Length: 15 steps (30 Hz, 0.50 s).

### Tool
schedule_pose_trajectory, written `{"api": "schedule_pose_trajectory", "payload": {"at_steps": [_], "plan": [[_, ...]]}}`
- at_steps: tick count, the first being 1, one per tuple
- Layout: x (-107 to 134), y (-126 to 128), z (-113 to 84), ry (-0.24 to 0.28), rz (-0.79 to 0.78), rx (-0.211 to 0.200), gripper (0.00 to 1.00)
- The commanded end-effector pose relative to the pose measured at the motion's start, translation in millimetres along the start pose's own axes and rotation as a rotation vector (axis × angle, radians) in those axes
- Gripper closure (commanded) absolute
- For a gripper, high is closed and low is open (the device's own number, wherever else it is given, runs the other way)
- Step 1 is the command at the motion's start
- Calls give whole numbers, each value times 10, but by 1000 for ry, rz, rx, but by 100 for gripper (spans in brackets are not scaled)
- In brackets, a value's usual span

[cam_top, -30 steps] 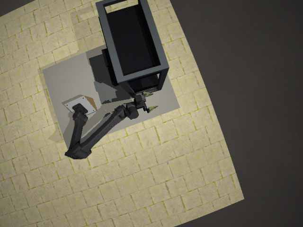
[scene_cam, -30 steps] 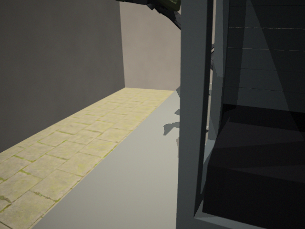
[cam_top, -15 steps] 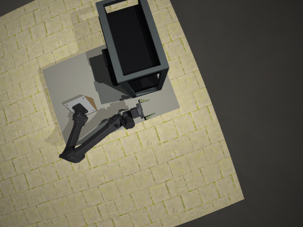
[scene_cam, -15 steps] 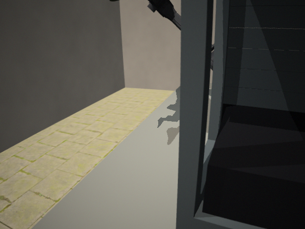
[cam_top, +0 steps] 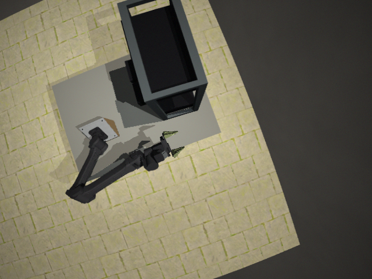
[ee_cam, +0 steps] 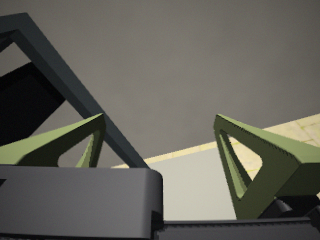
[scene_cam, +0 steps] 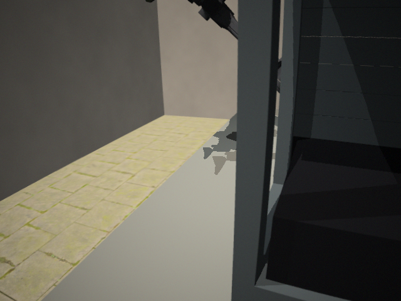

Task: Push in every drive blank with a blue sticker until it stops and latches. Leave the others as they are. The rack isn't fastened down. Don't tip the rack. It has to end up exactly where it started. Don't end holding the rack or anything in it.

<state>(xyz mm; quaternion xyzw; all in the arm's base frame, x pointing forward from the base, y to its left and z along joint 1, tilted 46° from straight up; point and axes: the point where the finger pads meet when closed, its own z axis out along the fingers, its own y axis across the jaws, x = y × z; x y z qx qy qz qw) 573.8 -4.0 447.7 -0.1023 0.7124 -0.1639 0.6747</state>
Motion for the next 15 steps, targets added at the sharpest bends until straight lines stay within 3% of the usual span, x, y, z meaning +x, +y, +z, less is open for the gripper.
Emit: {"api": "schedule_pose_trajectory", "payload": {"at_steps": [1, 9, 10, 15], "plan": [[-128, -186, -184, -13, 153, 2, 0], [-257, -222, -408, -33, 283, -40, 0], [-401, -277, -441, -57, 301, -41, 0], [-331, -240, -545, -43, 360, -66, 0]]}}
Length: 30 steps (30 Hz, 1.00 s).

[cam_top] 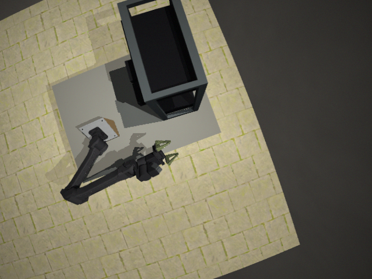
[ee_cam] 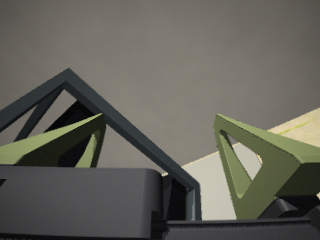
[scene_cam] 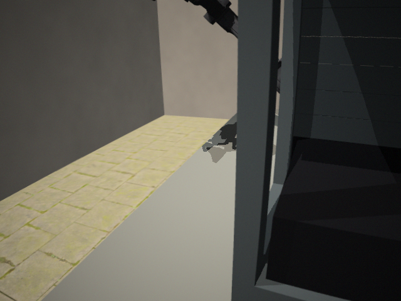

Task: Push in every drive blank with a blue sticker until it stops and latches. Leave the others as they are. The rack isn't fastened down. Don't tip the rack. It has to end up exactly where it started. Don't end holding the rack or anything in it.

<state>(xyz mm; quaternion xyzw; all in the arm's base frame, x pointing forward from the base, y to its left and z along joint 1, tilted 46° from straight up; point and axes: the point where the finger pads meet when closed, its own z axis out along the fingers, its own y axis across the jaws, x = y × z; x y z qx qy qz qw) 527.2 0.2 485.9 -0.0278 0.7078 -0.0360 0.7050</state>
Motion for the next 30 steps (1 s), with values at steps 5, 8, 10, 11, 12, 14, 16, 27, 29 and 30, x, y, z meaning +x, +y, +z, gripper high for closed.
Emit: {"api": "schedule_pose_trajectory", "payload": {"at_steps": [5, 8, 10, 11, 12, 14, 16, 27, 29, 30], "plan": [[-76, -90, -117, -2, 97, 2, 0], [-92, -92, -124, -5, 101, 2, 0], [-89, -92, -118, -6, 101, 2, 0], [-89, -92, -118, -6, 101, 2, 0], [-52, -90, -90, 1, 101, 2, 0], [-41, -88, -93, 2, 101, 2, 0], [-53, -87, -108, -5, 103, 5, 0], [34, 275, -255, -37, 155, -15, 0], [70, 317, -283, -38, 166, -13, 0], [110, 362, -315, -39, 178, -12, 0]]}}
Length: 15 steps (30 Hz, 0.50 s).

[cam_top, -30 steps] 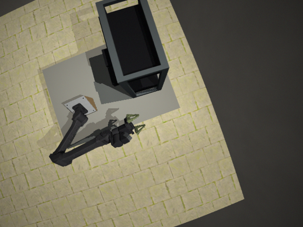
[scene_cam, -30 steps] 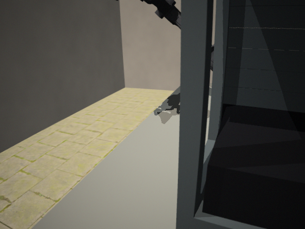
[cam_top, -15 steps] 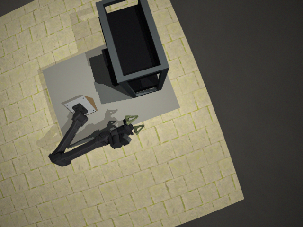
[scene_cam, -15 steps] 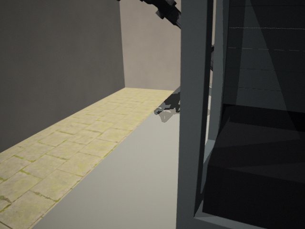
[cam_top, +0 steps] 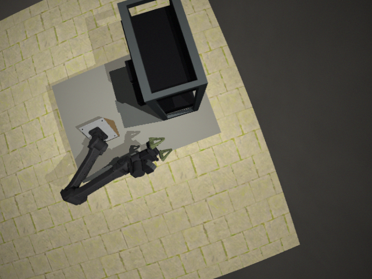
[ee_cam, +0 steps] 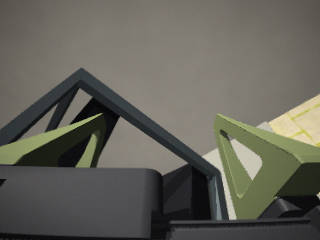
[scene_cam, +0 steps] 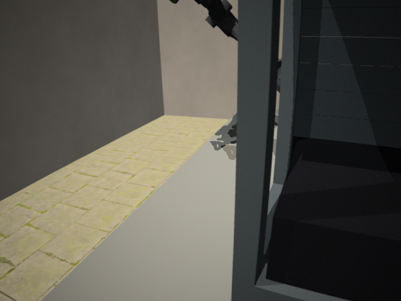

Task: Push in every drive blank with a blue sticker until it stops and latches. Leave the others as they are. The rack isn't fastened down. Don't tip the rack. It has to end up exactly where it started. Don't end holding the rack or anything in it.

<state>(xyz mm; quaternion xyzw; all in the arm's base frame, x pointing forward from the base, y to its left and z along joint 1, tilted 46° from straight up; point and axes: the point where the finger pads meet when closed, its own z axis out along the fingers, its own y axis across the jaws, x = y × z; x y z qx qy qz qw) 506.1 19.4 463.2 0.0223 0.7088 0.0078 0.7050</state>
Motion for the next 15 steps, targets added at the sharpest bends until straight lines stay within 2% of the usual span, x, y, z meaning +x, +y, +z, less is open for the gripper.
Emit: {"api": "schedule_pose_trajectory", "payload": {"at_steps": [1, 10, 13, 15], "plan": [[-27, 211, -135, -42, 59, -21, 0], [563, 764, -523, -61, 214, 0, 0], [874, 997, -627, -51, 265, 11, 0], [874, 997, -627, -51, 265, 11, 0]]}}
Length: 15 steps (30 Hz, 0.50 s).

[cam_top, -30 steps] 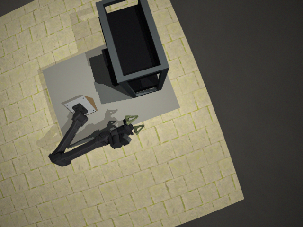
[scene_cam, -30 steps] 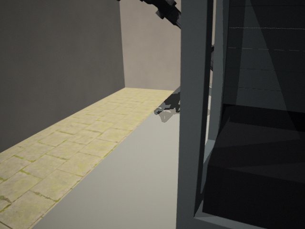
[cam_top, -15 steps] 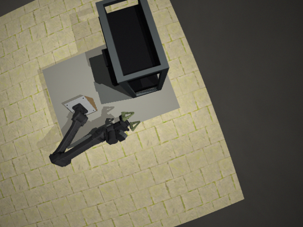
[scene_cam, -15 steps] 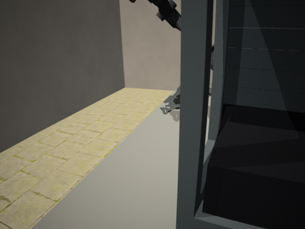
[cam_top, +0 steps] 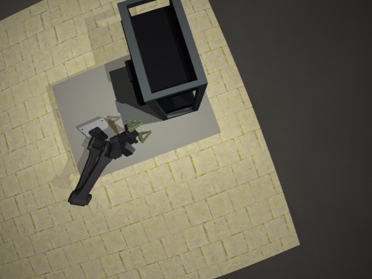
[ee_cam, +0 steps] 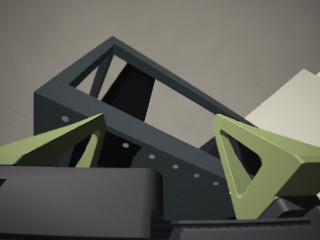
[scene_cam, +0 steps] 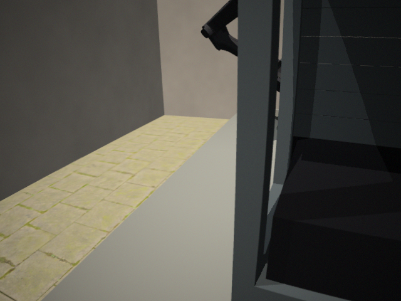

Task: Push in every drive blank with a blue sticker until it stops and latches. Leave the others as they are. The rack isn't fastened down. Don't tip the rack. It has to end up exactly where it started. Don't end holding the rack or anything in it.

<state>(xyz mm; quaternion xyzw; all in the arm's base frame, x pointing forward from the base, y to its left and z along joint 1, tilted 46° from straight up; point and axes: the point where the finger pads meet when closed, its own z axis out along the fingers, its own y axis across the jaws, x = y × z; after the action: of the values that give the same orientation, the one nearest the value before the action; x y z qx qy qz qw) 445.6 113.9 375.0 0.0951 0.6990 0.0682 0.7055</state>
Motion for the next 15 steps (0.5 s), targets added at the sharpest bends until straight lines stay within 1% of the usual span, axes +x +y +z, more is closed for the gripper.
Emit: {"api": "schedule_pose_trajectory", "payload": {"at_steps": [1, 14, 15], "plan": [[58, 168, -65, -40, 96, -6, 0], [1239, 939, -807, -80, 362, 32, 0], [1223, 1063, -827, -95, 401, 29, 0]]}}
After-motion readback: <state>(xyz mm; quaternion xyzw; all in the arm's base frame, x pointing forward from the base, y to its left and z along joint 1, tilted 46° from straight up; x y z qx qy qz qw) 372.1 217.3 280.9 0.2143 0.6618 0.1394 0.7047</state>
